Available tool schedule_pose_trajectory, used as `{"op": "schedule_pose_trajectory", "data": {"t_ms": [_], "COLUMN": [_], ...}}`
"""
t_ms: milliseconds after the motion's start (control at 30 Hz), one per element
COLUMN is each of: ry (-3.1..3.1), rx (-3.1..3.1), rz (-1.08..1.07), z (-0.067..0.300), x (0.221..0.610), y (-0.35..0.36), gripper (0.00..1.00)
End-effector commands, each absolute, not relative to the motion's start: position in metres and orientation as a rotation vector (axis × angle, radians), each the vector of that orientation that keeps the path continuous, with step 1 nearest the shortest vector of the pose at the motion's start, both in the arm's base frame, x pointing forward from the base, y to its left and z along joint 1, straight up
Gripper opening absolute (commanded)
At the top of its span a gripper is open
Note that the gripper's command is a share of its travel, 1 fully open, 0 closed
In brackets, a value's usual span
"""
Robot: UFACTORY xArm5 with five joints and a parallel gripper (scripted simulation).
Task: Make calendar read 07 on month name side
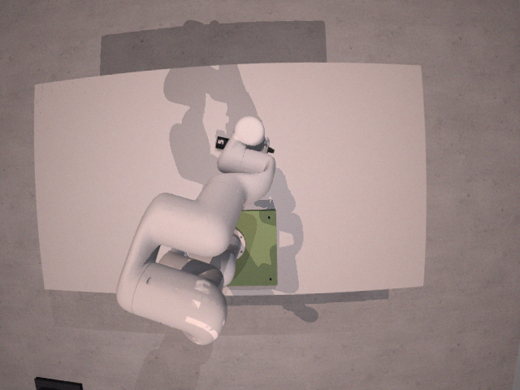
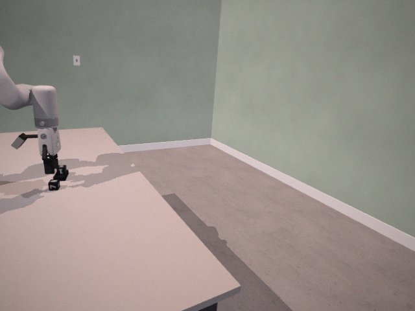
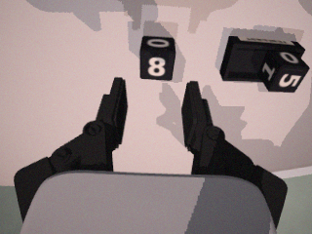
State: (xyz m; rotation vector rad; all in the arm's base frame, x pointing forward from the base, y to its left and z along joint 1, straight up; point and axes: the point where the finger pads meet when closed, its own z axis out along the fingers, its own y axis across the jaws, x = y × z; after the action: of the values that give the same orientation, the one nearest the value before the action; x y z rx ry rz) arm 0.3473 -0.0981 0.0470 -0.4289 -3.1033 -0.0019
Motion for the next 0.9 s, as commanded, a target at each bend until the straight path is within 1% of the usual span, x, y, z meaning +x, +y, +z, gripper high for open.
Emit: {"op": "schedule_pose_trajectory", "data": {"t_ms": [0, 533, 867], "ry": [-3.107, -3.107, -3.107], "rx": [-0.429, -0.429, -0.429], "rz": [-0.001, -0.001, -0.001], "z": [0.041, 0.022, 0.016], "x": [0.349, 0.348, 0.348], "y": [-0.098, -0.098, -0.098], "gripper": [0.49, 0.49, 0.49]}}
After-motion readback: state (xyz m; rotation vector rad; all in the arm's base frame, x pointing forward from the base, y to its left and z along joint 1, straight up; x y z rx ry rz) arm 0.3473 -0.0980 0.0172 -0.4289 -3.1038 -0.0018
